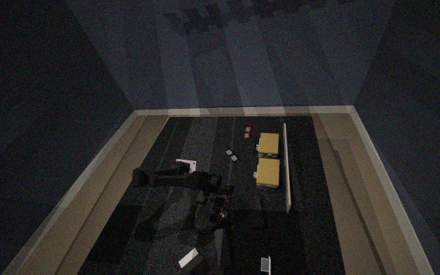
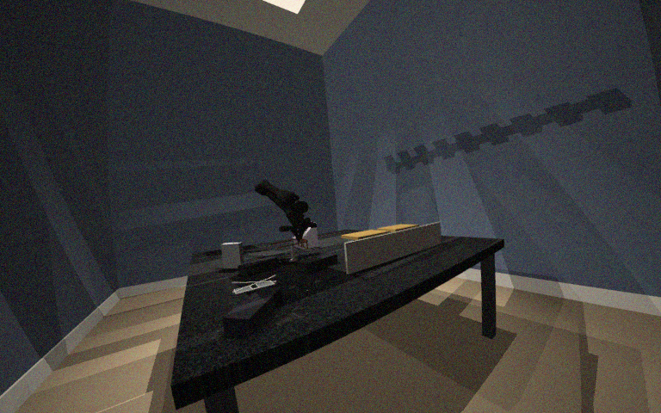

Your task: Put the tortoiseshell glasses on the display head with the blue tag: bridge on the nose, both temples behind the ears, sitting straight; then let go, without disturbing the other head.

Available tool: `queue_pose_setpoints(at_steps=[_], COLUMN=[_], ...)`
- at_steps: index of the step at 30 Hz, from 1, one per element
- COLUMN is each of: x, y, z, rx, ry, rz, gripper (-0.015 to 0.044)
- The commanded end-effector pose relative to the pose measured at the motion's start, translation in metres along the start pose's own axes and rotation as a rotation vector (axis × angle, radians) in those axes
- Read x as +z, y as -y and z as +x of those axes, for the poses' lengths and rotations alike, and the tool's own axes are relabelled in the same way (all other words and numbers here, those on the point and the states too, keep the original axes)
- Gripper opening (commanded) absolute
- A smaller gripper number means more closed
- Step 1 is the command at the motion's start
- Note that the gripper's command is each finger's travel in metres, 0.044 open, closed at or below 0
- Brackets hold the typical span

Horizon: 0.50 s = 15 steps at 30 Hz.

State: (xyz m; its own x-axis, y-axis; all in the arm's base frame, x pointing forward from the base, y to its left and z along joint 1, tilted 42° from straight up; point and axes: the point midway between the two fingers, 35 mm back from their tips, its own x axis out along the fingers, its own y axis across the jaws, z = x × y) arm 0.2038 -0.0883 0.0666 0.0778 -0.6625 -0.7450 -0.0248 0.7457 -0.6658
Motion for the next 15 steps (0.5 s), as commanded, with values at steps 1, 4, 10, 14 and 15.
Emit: queue_pose_setpoints(at_steps=[1, 4, 10, 14, 15], x=[0.0008, 0.0008, 0.0014, 0.0032, 0.0038], y=[0.0008, 0.0008, 0.0008, 0.0008, 0.0008], z=[0.0000, 0.0000, 0.0000, -0.0001, -0.0001], rx=[-0.005, -0.005, -0.005, -0.005, -0.005], ry=[-0.001, -0.001, -0.001, -0.001, -0.001], rz=[0.005, 0.005, 0.005, 0.005, 0.005], gripper=[0.0000, 0.0000, 0.0000, 0.0000, 0.0000])
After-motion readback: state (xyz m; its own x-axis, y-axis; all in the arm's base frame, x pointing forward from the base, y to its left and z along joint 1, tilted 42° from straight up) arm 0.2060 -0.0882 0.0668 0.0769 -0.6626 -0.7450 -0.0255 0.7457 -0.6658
